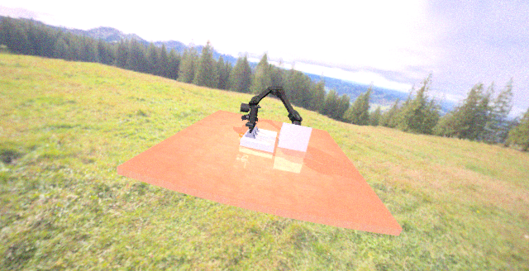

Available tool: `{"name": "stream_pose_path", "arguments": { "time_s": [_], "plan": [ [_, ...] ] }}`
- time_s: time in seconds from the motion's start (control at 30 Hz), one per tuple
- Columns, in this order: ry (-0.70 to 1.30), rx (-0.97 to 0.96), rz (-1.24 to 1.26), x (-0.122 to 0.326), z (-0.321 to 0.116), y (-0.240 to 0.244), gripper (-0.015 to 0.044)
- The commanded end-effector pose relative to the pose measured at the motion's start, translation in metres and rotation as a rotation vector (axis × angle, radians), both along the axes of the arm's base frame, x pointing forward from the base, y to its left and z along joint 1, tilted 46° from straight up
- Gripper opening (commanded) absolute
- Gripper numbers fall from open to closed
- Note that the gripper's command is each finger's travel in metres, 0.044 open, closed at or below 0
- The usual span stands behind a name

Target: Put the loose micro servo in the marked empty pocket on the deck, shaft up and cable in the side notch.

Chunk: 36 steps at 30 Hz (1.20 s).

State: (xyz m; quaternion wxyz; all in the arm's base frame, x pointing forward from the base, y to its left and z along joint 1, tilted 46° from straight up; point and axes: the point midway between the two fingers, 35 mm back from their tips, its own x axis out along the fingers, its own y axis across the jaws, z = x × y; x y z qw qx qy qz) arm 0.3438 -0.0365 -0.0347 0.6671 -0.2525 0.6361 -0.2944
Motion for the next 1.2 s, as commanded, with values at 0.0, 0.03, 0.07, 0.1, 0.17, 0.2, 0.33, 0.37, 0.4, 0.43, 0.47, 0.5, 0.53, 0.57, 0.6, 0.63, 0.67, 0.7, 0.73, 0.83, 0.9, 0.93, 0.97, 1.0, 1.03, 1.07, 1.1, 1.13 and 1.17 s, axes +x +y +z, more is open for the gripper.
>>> {"name": "stream_pose_path", "arguments": {
  "time_s": [0.0, 0.03, 0.07, 0.1, 0.17, 0.2, 0.33, 0.37, 0.4, 0.43, 0.47, 0.5, 0.53, 0.57, 0.6, 0.63, 0.67, 0.7, 0.73, 0.83, 0.9, 0.93, 0.97, 1.0, 1.03, 1.07, 1.1, 1.13, 1.17],
  "plan": [
    [0.002, 0.0, 0.005, 0.0, 0.005, 0.005, 0.0188],
    [0.002, 0.001, 0.005, 0.0, 0.009, 0.01, 0.0188],
    [0.002, 0.001, 0.005, -0.001, 0.016, 0.016, 0.0188],
    [0.002, 0.001, 0.005, -0.003, 0.023, 0.022, 0.0188],
    [0.003, 0.001, 0.005, -0.006, 0.025, 0.025, 0.0188],
    [0.003, 0.001, 0.005, -0.007, 0.024, 0.025, 0.0188],
    [0.009, 0.003, 0.014, -0.018, 0.026, 0.033, 0.0266],
    [0.009, 0.006, 0.014, -0.026, 0.03, 0.039, 0.0292],
    [0.009, 0.009, 0.013, -0.037, 0.034, 0.046, 0.0319],
    [0.01, 0.011, 0.013, -0.049, 0.039, 0.053, 0.0345],
    [0.01, 0.013, 0.012, -0.061, 0.044, 0.06, 0.0371],
    [0.01, 0.012, 0.01, -0.075, 0.049, 0.065, 0.0397],
    [0.011, 0.01, 0.008, -0.089, 0.054, 0.07, 0.0424],
    [0.011, 0.008, 0.006, -0.101, 0.058, 0.074, 0.044],
    [0.011, 0.006, 0.005, -0.109, 0.061, 0.075, 0.044],
    [0.01, 0.005, 0.005, -0.111, 0.062, 0.076, 0.044],
    [0.01, 0.005, 0.005, -0.111, 0.062, 0.076, 0.044],
    [0.01, 0.005, 0.005, -0.111, 0.062, 0.076, 0.044],
    [0.01, 0.005, 0.005, -0.111, 0.062, 0.076, 0.044],
    [0.011, 0.006, 0.009, -0.111, 0.071, 0.085, 0.044],
    [0.012, 0.006, 0.014, -0.111, 0.081, 0.096, 0.044],
    [0.012, 0.006, 0.017, -0.111, 0.088, 0.102, 0.044],
    [0.013, 0.005, 0.019, -0.112, 0.092, 0.107, 0.044],
    [0.013, 0.005, 0.02, -0.112, 0.094, 0.108, 0.044],
    [0.013, 0.005, 0.02, -0.112, 0.094, 0.108, 0.044],
    [0.013, 0.005, 0.02, -0.112, 0.094, 0.108, 0.044],
    [0.013, 0.005, 0.02, -0.112, 0.094, 0.108, 0.044],
    [0.013, 0.005, 0.02, -0.112, 0.094, 0.108, 0.044],
    [0.013, 0.005, 0.02, -0.112, 0.094, 0.108, 0.044]
  ]
}}
